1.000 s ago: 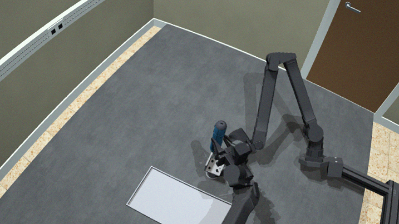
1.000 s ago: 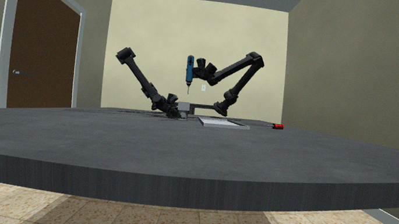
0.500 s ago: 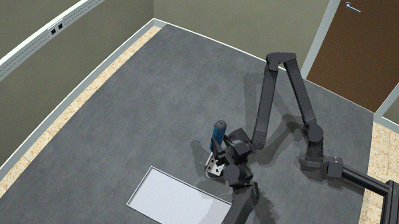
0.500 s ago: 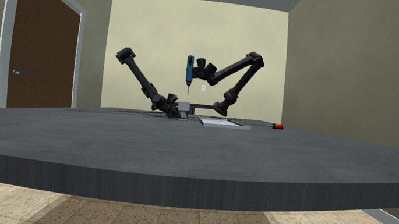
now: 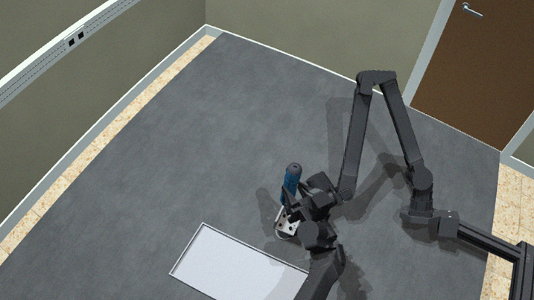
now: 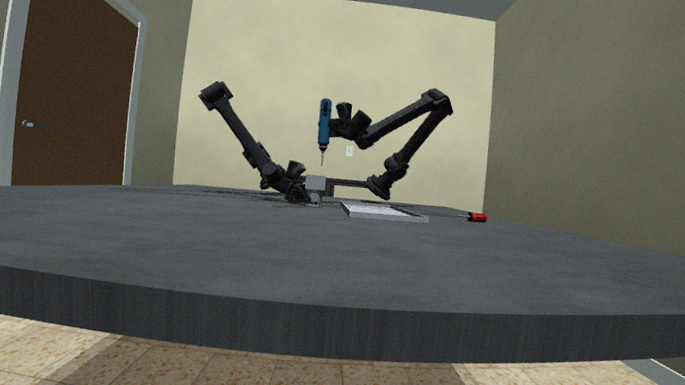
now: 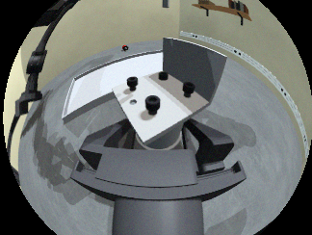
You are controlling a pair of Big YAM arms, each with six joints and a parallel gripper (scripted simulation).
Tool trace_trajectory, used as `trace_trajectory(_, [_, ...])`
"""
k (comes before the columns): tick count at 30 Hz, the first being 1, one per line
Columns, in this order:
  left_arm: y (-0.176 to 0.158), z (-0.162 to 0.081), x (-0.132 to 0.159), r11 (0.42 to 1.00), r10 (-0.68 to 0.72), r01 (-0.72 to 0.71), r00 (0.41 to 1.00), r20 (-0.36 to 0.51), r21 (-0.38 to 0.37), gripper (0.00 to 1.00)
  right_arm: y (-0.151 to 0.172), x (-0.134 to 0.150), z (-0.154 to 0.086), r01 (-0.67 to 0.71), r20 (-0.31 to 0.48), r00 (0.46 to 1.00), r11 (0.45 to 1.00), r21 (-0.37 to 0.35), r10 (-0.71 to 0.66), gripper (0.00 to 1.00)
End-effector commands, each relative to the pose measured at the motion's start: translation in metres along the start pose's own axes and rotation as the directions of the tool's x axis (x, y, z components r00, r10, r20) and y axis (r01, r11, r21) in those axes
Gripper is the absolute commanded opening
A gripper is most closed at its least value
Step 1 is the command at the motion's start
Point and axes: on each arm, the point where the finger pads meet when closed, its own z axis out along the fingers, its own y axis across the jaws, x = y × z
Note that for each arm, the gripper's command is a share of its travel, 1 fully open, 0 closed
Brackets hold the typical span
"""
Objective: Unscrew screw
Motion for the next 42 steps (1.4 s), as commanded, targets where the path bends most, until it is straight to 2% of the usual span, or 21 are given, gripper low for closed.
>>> trace_trajectory(1, [0.016,0.017,-0.021,0.998,-0.045,0.049,0.997,0.066,-0.051,0.42,-0.003,-0.005,0.001,0.004,0.011,1.000,1.000,0.009,-0.004,0.59])
trace_trajectory(7, [0.019,0.015,-0.031,0.997,-0.051,0.056,0.995,0.088,-0.054,0.42,-0.003,-0.005,0.001,0.004,0.011,1.000,1.000,0.009,-0.004,0.59])
trace_trajectory(10, [0.017,0.018,-0.016,0.997,-0.047,0.050,0.997,0.064,-0.051,0.42,-0.003,-0.005,0.001,0.004,0.011,1.000,1.000,0.009,-0.004,0.59])
trace_trajectory(15, [0.014,0.008,-0.010,0.998,-0.044,0.046,0.997,0.060,-0.039,0.42,-0.003,-0.005,0.001,0.004,0.011,1.000,1.000,0.009,-0.004,0.59])
trace_trajectory(19, [0.009,0.005,0.007,0.999,-0.034,0.035,0.999,0.034,-0.027,0.42,-0.003,-0.005,0.001,0.004,0.011,1.000,1.000,0.009,-0.004,0.59])
trace_trajectory(22, [0.014,0.006,-0.011,0.998,-0.044,0.047,0.997,0.068,-0.037,0.42,-0.003,-0.005,0.001,0.004,0.011,1.000,1.000,0.009,-0.004,0.59])
trace_trajectory(42, [0.014,0.002,-0.008,0.998,-0.047,0.049,0.997,0.067,-0.037,0.42,-0.003,-0.005,0.001,0.004,0.011,1.000,1.000,0.009,-0.004,0.59])
